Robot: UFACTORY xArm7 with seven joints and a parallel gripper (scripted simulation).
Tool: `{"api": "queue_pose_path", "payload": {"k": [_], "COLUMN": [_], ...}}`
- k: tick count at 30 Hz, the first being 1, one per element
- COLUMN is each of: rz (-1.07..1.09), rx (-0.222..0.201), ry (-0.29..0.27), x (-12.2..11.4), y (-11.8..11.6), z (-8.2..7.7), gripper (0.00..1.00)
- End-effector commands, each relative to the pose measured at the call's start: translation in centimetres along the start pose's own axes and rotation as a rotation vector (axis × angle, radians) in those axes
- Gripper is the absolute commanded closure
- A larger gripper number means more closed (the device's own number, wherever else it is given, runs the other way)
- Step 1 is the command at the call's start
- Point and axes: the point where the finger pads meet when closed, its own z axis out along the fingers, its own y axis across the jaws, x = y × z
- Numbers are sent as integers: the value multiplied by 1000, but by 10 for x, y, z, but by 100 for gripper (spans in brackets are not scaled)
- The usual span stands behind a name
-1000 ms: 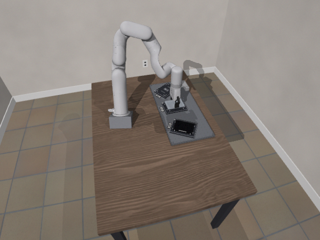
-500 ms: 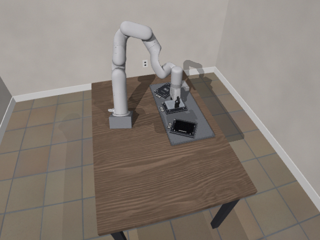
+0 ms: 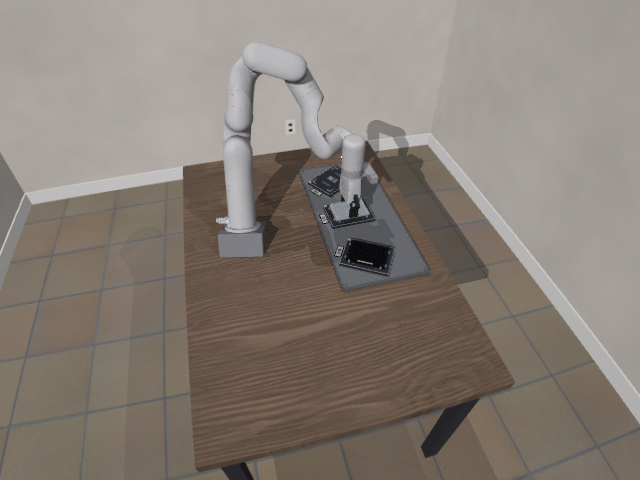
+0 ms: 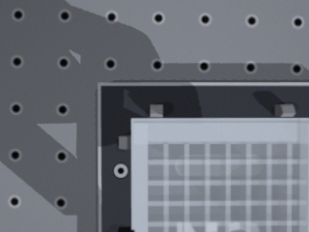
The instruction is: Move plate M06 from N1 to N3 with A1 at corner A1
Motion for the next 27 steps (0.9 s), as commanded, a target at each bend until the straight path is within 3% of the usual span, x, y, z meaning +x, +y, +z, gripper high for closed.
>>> {"api": "queue_pose_path", "payload": {"k": [1,24,25,27], "rz": [0,0,0,0], "rx": [-1,-1,-1,-1], "ry": [4,4,4,4], "x": [2,2,2,2], "y": [1,1,1,1], "z": [1,4,5,5], "gripper": [100,100,0,0]}}
